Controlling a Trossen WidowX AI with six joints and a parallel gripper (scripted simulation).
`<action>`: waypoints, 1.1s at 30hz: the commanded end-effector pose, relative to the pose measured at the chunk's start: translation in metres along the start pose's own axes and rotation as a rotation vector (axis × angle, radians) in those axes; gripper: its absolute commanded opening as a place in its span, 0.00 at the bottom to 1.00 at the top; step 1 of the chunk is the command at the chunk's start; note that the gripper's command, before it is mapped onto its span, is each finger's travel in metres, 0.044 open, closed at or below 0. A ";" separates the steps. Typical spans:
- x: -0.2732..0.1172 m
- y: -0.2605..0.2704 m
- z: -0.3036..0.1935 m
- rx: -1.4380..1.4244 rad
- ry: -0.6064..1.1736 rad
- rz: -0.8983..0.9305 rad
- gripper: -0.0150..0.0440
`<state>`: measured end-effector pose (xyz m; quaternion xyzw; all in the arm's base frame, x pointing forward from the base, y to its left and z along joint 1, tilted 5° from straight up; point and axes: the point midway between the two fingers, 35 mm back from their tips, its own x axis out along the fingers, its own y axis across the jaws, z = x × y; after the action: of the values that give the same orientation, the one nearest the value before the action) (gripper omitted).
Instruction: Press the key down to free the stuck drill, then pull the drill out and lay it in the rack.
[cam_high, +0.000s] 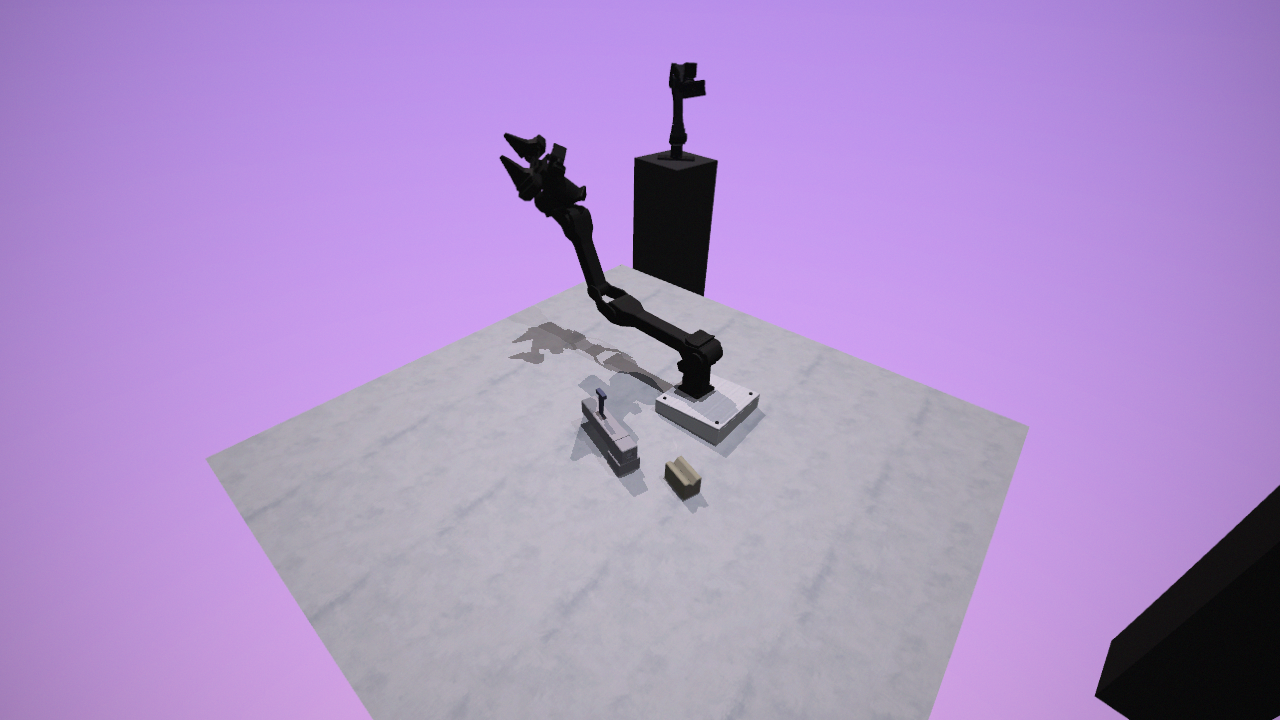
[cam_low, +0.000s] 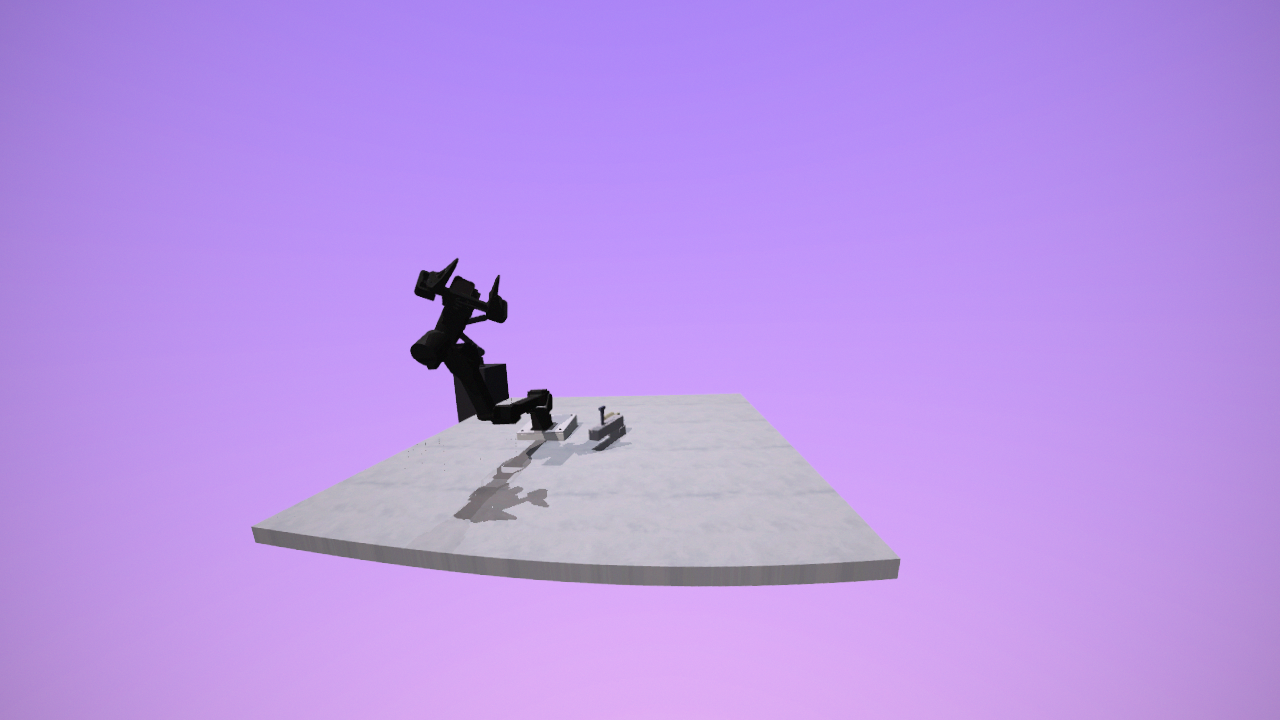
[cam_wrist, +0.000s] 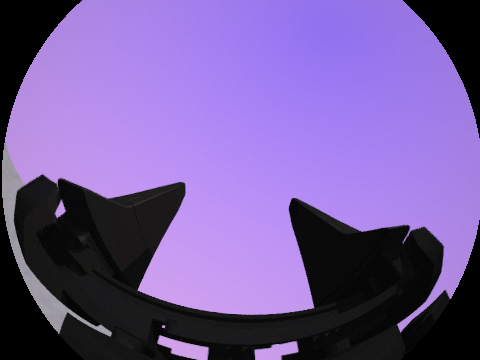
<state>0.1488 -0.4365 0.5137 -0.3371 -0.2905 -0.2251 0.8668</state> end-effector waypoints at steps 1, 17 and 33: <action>0.000 0.000 0.000 0.000 0.000 0.000 0.89; -0.002 -0.001 0.097 -0.070 -0.142 0.004 0.25; -0.044 0.069 0.321 -0.176 -0.403 0.169 0.25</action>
<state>0.0458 -0.2093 0.6390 -0.4439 -0.4079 -0.1408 0.7853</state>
